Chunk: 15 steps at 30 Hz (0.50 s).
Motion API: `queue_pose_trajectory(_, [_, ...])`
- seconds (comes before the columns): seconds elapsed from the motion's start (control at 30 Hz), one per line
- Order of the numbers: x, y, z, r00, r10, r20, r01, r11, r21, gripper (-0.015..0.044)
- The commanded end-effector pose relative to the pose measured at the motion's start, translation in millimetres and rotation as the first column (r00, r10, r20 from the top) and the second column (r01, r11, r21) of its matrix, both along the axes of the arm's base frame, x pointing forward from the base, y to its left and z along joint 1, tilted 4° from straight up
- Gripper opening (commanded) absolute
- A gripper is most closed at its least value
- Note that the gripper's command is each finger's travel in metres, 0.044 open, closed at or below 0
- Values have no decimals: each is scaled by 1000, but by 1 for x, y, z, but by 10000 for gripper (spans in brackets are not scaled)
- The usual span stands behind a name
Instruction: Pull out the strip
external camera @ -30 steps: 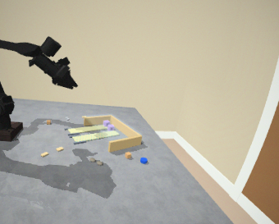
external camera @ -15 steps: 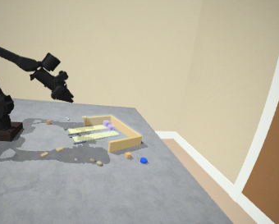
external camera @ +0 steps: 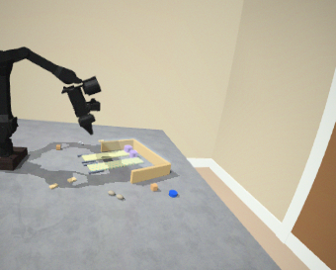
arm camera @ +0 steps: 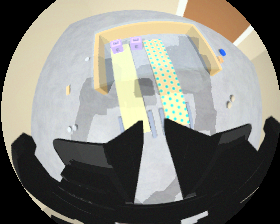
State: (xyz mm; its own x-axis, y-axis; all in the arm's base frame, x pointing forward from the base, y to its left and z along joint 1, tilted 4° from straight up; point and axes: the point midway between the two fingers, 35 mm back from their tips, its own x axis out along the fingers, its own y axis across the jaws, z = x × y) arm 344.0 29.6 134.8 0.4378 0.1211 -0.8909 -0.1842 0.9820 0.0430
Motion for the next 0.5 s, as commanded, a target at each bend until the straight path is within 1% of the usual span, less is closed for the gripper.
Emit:
queue_pose_trajectory(0.0, [5,16,-21,981,81,-178,-89,995,-34,6])
queue_pose_trajectory(0.1, [7,29,-40,935,143,-326,-167,985,-47,0])
queue_pose_trajectory(0.17, [6,35,-48,906,167,-389,-202,978,-50,0])
queue_pose_trajectory(0.47, [7,36,-54,902,170,-396,-206,977,-50,0])
